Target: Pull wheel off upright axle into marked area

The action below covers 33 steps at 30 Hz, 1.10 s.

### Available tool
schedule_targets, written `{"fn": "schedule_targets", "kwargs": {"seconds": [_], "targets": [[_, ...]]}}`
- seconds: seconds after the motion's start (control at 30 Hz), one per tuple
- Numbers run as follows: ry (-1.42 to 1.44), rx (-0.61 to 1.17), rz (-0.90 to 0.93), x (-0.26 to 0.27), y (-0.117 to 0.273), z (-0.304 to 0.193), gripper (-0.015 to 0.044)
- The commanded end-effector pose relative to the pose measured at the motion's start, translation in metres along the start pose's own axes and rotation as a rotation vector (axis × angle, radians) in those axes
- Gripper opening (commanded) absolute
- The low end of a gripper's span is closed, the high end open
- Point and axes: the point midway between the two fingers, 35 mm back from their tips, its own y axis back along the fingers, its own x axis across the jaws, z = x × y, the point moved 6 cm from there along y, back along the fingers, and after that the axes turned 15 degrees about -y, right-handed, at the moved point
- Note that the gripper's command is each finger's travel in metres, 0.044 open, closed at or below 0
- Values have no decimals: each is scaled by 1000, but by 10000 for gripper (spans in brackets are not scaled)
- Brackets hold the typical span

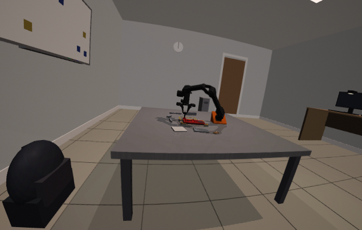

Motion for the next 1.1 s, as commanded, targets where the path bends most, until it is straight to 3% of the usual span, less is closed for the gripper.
{"fn": "schedule_targets", "kwargs": {"seconds": [0.0,0.37,0.5,1.07], "targets": [[6,-6,2,0,5,-1,0],[5,-7,2,0,35,-2,0],[3,-4,4,-1,30,1,0],[4,-14,3,-26,38,89,0]]}}
